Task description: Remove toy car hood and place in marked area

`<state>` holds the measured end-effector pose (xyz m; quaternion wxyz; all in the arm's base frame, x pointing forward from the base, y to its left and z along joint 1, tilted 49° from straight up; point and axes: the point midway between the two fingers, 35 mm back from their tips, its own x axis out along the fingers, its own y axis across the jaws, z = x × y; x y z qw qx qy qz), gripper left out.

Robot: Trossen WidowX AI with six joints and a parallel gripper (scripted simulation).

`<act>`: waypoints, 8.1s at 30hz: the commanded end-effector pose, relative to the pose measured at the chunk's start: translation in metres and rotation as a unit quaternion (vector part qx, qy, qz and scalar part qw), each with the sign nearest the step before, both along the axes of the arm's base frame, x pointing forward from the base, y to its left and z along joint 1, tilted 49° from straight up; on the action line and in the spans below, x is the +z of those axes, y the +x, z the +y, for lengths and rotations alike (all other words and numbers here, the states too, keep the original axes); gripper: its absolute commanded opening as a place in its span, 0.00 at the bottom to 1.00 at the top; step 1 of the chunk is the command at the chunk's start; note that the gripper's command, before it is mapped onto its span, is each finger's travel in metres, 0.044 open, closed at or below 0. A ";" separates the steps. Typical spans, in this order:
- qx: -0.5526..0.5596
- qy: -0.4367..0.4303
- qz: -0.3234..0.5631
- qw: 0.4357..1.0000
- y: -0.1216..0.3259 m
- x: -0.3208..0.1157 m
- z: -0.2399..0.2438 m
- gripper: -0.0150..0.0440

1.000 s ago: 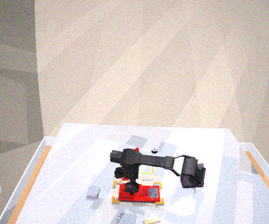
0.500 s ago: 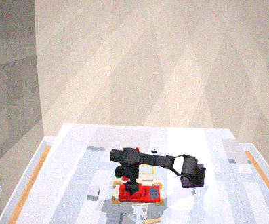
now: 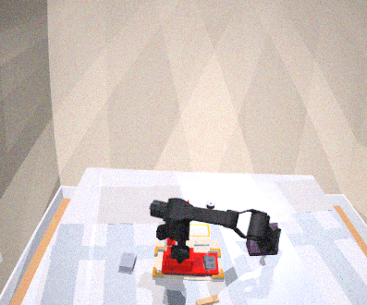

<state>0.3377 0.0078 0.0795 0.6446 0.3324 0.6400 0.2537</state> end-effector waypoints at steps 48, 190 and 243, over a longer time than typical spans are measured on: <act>-0.004 -0.014 0.000 1.000 -0.006 -0.030 -0.105 0.25; 0.000 -0.007 -0.003 1.000 -0.046 -0.180 -0.129 0.25; 0.003 -0.008 -0.003 1.000 -0.045 -0.187 -0.121 1.00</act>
